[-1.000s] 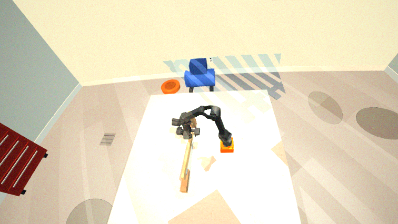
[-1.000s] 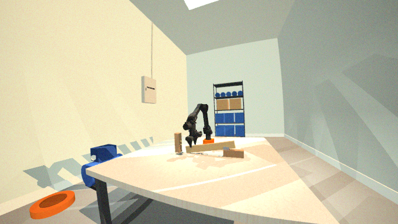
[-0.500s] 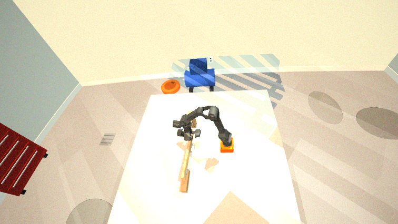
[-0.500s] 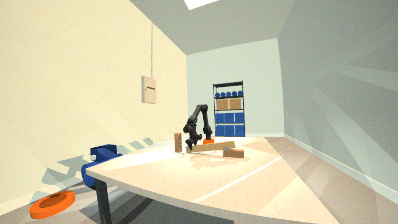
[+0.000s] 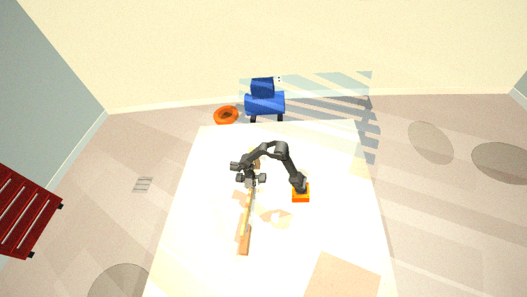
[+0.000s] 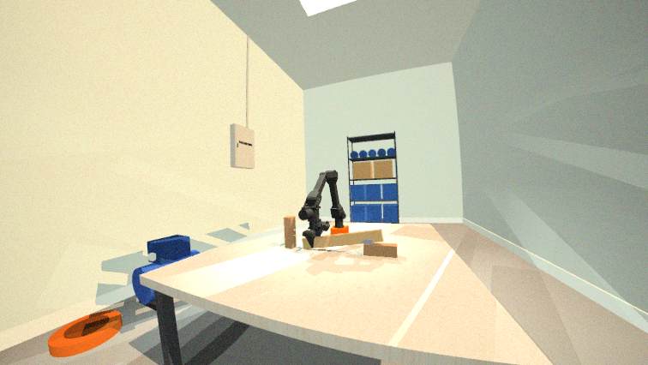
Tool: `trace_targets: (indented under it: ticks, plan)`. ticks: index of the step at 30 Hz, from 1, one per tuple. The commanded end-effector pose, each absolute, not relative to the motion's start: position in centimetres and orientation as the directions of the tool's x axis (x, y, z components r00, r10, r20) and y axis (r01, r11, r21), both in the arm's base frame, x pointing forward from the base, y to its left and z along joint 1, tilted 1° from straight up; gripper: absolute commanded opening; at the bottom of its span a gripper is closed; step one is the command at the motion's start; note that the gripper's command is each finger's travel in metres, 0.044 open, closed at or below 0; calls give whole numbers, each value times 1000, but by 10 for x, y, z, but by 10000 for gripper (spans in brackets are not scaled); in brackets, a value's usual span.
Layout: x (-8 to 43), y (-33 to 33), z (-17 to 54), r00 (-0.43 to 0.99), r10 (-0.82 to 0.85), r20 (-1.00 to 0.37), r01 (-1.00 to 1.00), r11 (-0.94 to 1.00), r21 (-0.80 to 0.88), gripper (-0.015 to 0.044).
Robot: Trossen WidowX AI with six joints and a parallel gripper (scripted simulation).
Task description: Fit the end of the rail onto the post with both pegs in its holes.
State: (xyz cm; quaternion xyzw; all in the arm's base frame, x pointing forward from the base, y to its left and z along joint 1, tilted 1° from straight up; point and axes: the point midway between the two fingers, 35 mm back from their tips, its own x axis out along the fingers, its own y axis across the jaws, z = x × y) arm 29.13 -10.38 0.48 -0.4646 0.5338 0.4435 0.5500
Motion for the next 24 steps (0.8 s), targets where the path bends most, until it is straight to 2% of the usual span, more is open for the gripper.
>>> trace_targets:
  ticks: [1, 9, 16, 24]
  plan:
    - [291, -103, 3, 35, -3, -999, -984, 173, -35, 256]
    - [291, -103, 3, 35, -3, -999, -984, 173, -35, 46]
    - [291, -103, 3, 35, -3, -999, -984, 173, -35, 0]
    - [291, -103, 3, 35, -3, -999, -984, 173, -35, 0]
